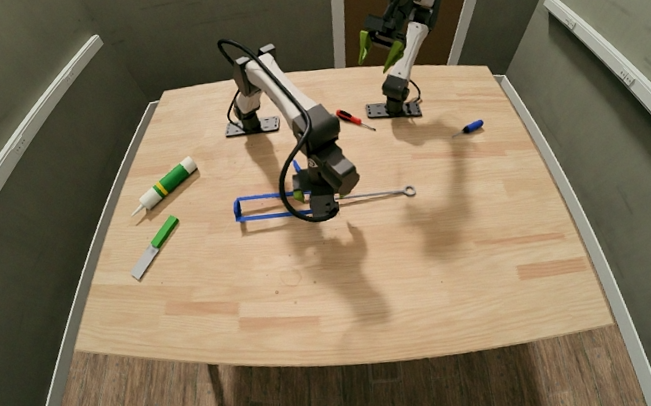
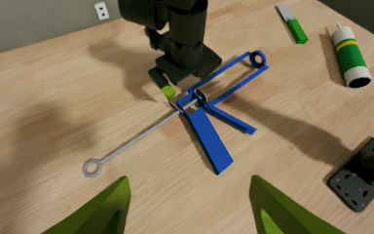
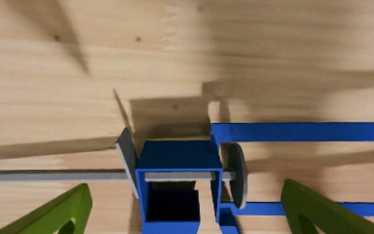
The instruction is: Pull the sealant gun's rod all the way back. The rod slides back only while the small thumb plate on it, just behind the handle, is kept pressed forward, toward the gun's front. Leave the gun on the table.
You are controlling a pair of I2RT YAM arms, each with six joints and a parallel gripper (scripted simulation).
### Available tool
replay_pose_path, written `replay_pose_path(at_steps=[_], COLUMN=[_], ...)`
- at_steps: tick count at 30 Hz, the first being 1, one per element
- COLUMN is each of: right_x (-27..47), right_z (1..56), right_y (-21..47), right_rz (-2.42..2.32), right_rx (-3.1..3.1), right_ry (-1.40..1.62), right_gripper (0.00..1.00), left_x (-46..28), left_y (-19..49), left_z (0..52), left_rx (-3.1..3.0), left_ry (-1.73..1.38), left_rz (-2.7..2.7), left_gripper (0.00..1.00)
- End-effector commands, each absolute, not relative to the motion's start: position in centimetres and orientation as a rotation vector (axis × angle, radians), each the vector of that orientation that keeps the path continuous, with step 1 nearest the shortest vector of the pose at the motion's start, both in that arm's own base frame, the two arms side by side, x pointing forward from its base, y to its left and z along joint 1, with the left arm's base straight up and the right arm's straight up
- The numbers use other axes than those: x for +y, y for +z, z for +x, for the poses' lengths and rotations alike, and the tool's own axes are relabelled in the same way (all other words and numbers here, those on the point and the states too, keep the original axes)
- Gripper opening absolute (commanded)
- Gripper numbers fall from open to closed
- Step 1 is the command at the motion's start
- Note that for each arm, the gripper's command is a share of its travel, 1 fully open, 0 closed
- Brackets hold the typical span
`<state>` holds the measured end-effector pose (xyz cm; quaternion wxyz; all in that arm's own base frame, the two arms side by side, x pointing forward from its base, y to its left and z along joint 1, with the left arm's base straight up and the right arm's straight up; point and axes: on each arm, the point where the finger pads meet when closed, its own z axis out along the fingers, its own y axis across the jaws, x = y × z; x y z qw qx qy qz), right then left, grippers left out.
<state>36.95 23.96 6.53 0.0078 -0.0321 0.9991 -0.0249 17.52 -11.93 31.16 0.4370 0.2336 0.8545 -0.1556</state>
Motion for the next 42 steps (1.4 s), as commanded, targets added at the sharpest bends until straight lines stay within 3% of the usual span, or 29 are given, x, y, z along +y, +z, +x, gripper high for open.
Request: replay_pose_path(at_steps=[1, 40, 42], right_x=[23.7, 22.8, 22.8], right_z=[36.9, 36.5, 36.4], right_y=[7.0, 1.6, 1.6], right_rz=[-0.088, -0.091, -0.091], right_rx=[3.118, 3.139, 3.141], right_ry=[-0.080, -0.112, -0.114], right_gripper=[1.00, 1.00, 0.83], left_x=[-11.9, -12.0, -12.0], left_y=[30.6, 30.1, 30.1], left_z=[17.5, 17.6, 17.6], left_rx=[2.101, 2.124, 2.124], left_ry=[-0.343, -0.338, -0.338], left_rz=[0.630, 0.635, 0.635], left_gripper=[0.66, 0.66, 0.66])
